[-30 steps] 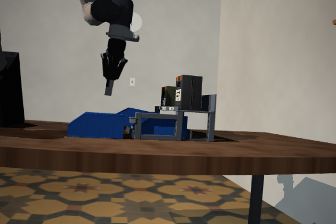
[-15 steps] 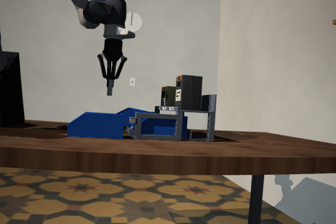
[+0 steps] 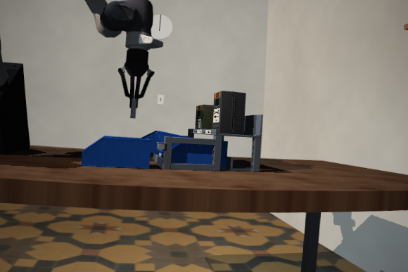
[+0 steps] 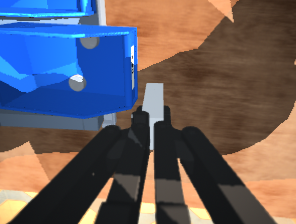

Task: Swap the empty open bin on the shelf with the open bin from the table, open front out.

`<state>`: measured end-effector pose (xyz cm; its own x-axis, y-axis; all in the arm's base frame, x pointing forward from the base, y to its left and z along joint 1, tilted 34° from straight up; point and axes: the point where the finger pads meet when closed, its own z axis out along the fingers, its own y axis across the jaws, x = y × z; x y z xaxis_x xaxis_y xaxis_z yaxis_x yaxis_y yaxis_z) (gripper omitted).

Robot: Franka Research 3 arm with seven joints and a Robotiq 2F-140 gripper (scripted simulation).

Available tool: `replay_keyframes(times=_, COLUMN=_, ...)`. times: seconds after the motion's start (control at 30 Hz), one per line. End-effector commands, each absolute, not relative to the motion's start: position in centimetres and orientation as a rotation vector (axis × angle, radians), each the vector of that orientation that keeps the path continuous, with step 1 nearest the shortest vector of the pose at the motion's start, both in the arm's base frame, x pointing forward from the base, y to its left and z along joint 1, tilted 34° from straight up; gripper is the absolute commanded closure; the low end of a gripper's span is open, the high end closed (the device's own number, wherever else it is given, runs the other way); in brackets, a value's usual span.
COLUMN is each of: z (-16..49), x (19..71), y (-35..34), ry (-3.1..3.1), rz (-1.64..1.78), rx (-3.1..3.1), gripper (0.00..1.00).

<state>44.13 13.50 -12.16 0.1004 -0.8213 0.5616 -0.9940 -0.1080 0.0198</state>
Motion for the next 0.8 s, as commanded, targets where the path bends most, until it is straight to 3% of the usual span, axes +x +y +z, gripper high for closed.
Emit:
replay_keyframes(times=0.0, z=-12.7, x=44.1, y=13.3, ry=-1.809, rz=0.598, rx=1.969, gripper=1.00)
replay_keyframes(times=0.77, z=-18.2, x=44.4, y=9.6, ry=-1.809, rz=0.598, rx=1.969, gripper=1.00)
